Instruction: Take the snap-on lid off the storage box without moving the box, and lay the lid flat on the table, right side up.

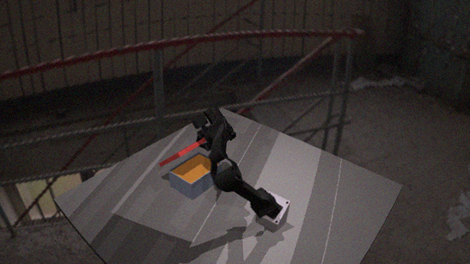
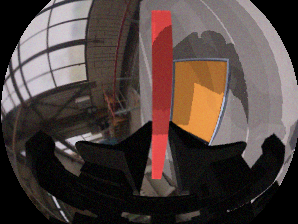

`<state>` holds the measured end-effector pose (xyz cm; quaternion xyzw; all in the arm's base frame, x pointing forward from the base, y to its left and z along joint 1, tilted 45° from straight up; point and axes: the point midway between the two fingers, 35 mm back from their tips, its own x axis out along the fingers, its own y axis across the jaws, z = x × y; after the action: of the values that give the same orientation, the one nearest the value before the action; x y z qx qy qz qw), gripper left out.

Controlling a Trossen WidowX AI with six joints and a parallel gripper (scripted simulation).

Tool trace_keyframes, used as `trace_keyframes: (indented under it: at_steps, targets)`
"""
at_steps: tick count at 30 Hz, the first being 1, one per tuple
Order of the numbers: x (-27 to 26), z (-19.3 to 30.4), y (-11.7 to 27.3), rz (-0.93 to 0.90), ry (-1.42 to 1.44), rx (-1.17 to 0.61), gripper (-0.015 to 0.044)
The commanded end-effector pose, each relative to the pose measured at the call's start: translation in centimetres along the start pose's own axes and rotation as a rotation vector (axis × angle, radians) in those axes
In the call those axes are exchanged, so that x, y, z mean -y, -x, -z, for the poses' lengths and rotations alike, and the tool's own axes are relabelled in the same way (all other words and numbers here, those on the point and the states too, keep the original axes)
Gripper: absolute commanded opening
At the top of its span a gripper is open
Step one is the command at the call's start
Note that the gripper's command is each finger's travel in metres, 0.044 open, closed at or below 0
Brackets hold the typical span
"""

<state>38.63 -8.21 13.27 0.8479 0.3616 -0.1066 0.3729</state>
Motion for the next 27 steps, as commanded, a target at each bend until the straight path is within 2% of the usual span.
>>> trace_keyframes:
  at_steps: [1, 27]
  targets:
    - [-0.8, 0.0, 0.6, -0.007, 0.009, -0.003, 0.0]
    - [0.1, 4.4, 0.8, -0.006, 0.007, -0.004, 0.0]
